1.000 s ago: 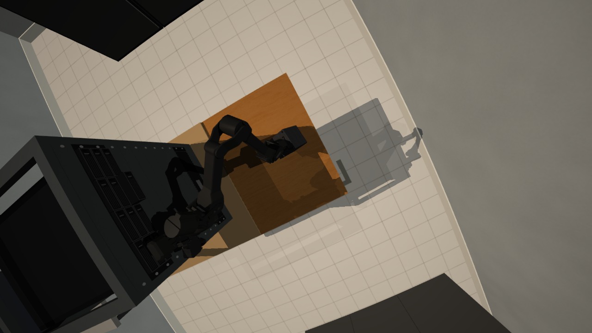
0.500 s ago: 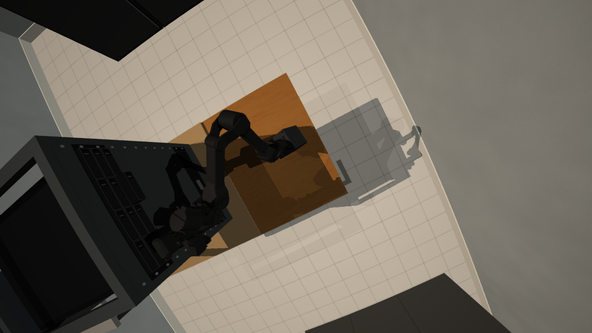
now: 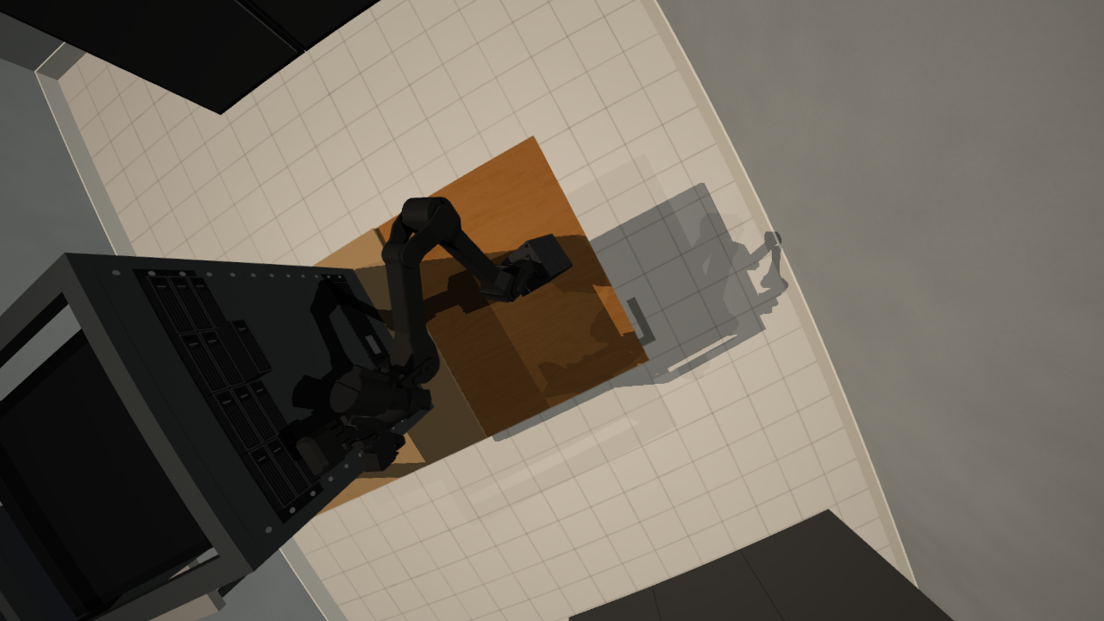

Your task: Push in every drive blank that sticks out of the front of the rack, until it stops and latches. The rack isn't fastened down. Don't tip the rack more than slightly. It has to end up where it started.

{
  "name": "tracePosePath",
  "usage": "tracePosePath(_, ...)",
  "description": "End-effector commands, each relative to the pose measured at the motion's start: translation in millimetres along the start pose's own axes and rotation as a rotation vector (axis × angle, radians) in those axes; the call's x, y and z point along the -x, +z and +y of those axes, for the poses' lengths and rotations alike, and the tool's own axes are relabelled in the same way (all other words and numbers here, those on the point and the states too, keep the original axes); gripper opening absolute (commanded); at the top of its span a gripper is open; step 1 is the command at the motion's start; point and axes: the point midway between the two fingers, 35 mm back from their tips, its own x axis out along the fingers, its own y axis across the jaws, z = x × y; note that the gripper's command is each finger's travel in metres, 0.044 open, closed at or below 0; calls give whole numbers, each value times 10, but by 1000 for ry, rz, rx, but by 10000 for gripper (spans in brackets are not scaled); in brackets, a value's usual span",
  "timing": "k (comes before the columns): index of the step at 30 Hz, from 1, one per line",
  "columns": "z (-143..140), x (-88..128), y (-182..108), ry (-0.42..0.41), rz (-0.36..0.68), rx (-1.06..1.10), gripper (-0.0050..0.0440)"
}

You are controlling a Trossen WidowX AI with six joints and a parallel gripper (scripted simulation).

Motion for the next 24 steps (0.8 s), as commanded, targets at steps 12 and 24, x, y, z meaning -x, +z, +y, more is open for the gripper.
tracePosePath(12,-75,36,-121,-9,7,-9,-50)
tracePosePath(24,-172,56,-343,-9,7,-9,-50)
